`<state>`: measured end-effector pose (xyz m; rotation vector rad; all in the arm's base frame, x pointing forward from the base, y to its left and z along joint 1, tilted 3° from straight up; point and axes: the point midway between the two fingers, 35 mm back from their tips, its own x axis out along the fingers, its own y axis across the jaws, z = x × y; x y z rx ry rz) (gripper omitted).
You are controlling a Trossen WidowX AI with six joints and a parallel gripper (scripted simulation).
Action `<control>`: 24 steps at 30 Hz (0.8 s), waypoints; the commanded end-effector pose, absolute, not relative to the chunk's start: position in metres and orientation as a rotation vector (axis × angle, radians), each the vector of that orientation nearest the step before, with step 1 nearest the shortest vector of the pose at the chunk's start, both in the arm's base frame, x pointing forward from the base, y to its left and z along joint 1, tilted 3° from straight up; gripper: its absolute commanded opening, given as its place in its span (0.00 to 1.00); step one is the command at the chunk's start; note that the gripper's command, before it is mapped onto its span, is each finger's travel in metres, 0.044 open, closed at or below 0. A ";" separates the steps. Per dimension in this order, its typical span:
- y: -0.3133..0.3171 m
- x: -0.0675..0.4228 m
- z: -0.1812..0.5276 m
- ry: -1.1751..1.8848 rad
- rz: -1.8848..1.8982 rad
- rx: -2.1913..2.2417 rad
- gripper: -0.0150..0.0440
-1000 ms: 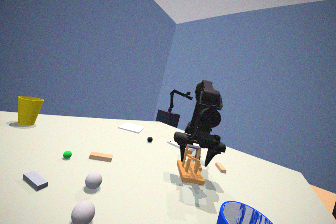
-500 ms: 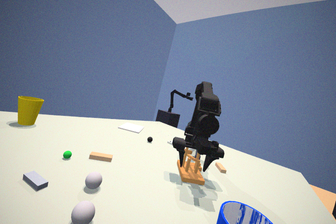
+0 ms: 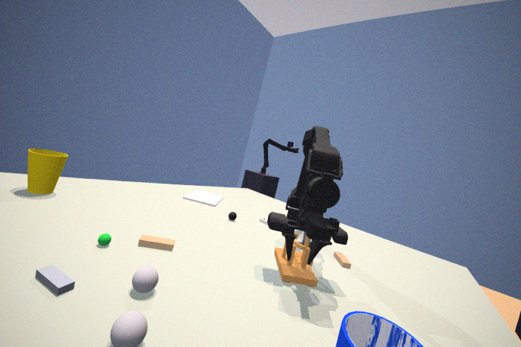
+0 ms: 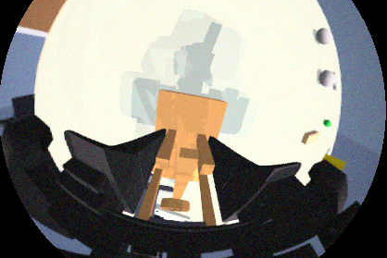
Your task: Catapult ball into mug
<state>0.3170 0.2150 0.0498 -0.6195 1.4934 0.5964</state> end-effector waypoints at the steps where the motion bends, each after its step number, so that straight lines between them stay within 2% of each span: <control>1: 0.215 0.317 0.052 1.492 0.596 -0.619 0.40; 4: 0.216 0.318 0.082 1.493 0.596 -0.619 0.26; 5: 0.216 0.318 0.092 1.493 0.596 -0.619 0.25; 24: 0.217 0.319 0.079 1.493 0.598 -0.620 0.25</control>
